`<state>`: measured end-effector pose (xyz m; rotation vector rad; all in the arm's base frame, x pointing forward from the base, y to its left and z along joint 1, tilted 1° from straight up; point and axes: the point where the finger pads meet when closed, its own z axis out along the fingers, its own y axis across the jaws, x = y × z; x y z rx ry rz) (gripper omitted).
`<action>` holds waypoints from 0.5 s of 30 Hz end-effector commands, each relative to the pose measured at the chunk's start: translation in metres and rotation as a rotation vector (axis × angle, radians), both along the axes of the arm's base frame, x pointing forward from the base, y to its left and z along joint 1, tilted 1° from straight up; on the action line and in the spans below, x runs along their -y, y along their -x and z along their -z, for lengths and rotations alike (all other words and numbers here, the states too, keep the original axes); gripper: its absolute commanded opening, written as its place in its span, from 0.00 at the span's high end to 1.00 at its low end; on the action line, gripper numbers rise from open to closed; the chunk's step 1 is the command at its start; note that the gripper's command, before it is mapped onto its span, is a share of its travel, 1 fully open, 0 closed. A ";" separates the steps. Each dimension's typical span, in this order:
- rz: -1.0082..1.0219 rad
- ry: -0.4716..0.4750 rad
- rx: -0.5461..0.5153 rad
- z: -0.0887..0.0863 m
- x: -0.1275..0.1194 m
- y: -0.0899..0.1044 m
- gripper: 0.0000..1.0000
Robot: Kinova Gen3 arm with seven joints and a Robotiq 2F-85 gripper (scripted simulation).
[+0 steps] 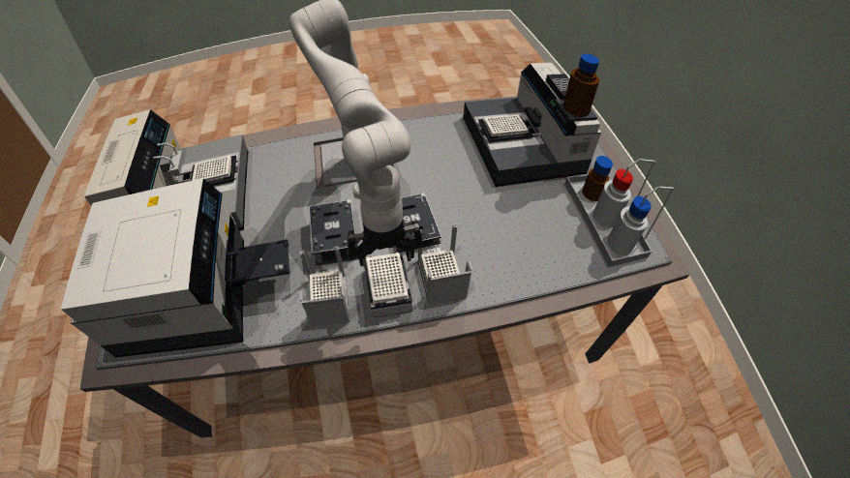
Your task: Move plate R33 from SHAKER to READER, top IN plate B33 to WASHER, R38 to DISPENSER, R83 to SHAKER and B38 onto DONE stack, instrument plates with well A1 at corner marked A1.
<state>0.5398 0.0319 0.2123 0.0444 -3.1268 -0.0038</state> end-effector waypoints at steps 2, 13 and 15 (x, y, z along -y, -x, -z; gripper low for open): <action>0.004 0.006 0.010 -0.001 0.002 0.001 0.00; 0.008 -0.005 0.007 -0.002 -0.001 0.035 0.00; 0.007 -0.005 0.007 -0.002 -0.001 0.042 0.00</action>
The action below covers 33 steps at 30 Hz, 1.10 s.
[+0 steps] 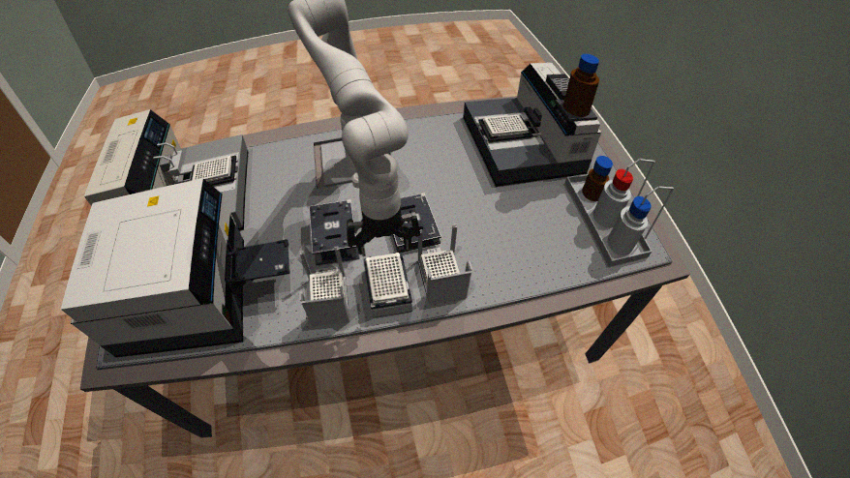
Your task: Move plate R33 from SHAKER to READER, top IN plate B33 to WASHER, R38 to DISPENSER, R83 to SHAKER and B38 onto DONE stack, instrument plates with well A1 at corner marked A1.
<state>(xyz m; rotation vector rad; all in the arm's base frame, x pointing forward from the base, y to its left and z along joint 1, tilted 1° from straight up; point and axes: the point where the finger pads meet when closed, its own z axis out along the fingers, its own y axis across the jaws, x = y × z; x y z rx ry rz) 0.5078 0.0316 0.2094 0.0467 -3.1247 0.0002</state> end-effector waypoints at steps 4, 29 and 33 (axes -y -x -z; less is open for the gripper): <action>0.009 -0.007 0.009 -0.005 -0.001 0.020 0.00; 0.007 0.003 0.006 0.008 0.003 0.023 0.00; 0.006 0.006 0.006 0.013 0.004 0.023 0.00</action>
